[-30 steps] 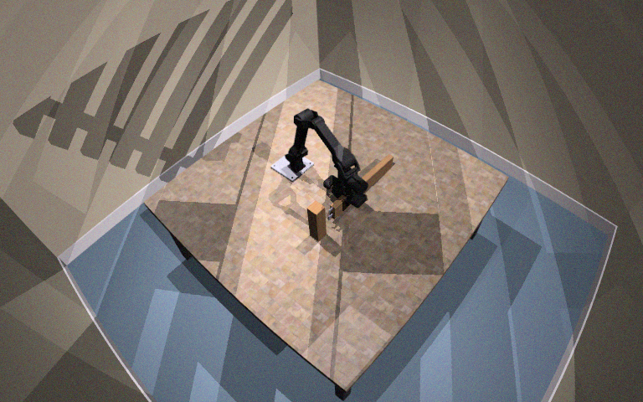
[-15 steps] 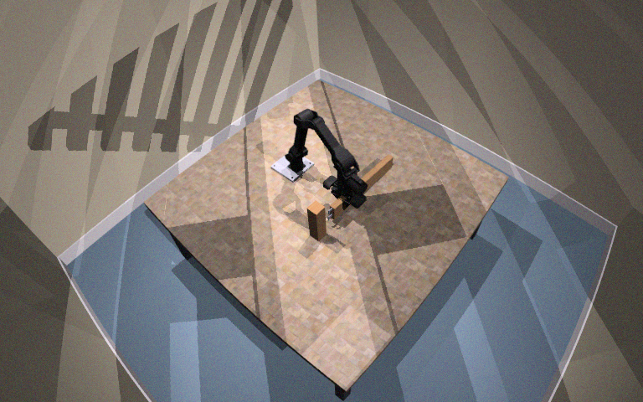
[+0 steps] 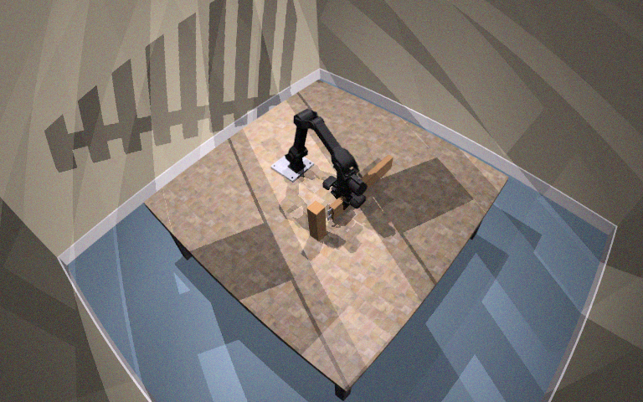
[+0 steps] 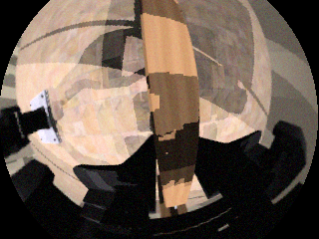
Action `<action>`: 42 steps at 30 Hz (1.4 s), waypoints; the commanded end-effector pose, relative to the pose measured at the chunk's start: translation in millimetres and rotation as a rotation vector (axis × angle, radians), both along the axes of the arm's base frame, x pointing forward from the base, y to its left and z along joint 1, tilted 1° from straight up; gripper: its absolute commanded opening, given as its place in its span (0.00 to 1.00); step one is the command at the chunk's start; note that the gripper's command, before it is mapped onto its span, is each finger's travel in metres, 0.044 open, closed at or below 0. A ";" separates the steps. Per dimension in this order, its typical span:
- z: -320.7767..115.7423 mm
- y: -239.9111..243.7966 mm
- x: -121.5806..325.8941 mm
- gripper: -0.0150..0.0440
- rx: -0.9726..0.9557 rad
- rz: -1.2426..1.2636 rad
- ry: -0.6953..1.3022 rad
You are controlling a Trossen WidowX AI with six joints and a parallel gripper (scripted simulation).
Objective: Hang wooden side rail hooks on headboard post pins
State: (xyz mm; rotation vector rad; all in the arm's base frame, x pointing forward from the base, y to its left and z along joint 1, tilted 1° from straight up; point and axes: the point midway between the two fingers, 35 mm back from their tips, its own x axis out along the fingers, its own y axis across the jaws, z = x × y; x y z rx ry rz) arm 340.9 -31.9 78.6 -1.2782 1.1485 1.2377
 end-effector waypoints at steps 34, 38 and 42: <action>3.6 -4.5 2.8 0.25 -0.008 0.006 -0.010; 3.1 -5.0 2.5 0.25 -0.008 0.006 -0.010; 2.6 -5.5 2.1 0.25 -0.008 0.006 -0.010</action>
